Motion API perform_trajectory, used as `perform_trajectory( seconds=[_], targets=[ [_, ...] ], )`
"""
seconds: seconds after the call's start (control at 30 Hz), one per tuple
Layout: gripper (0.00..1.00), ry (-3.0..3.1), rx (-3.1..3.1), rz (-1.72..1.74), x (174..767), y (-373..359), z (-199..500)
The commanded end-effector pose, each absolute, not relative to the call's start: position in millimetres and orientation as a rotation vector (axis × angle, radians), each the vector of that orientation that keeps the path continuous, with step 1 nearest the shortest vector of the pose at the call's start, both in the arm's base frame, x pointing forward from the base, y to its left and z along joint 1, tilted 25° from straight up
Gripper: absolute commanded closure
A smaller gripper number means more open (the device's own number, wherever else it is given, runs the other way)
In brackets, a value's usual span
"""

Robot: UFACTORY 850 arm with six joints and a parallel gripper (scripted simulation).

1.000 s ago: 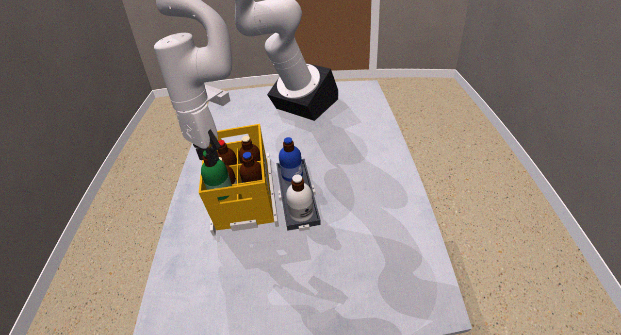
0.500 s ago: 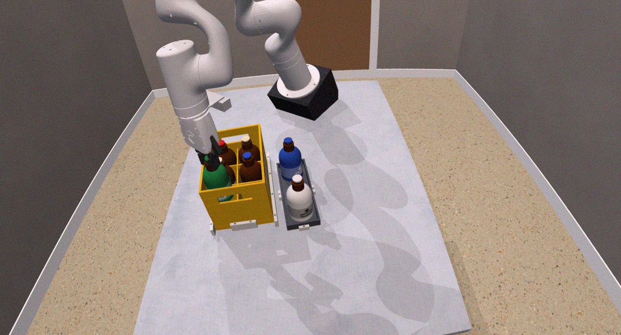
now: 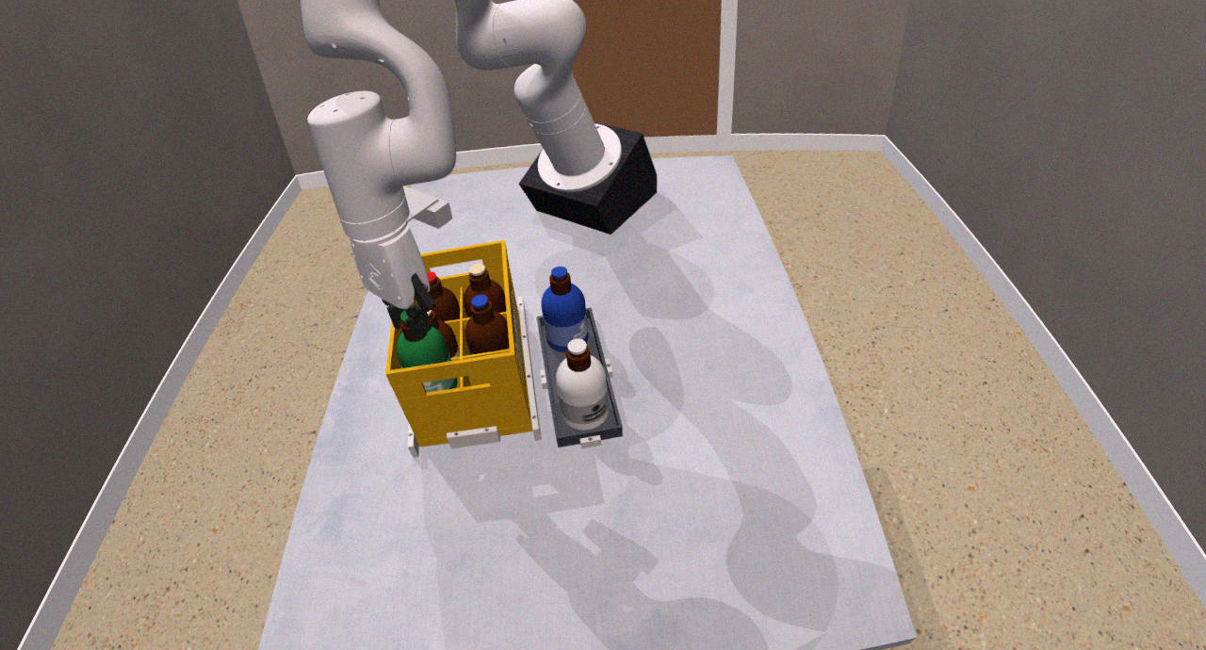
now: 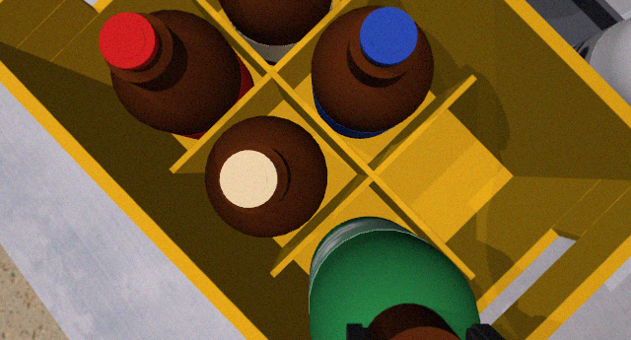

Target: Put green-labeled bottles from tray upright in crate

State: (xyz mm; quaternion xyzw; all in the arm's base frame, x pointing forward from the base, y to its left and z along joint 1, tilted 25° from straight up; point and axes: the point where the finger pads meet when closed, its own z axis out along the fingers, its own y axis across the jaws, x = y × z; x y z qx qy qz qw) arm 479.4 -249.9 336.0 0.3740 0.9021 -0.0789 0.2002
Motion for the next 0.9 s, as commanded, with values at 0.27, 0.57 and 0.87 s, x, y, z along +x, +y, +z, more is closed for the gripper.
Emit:
perform_trajectory(
  seconds=[0.27, 0.57, 0.87],
  targets=[
    [1.0, 2.52, 1.045, -0.221, 484, -254, 325],
    [1.0, 2.52, 1.045, -0.221, 486, -256, 318],
    [1.0, 2.52, 1.045, -0.221, 489, -259, 311]
  ],
)
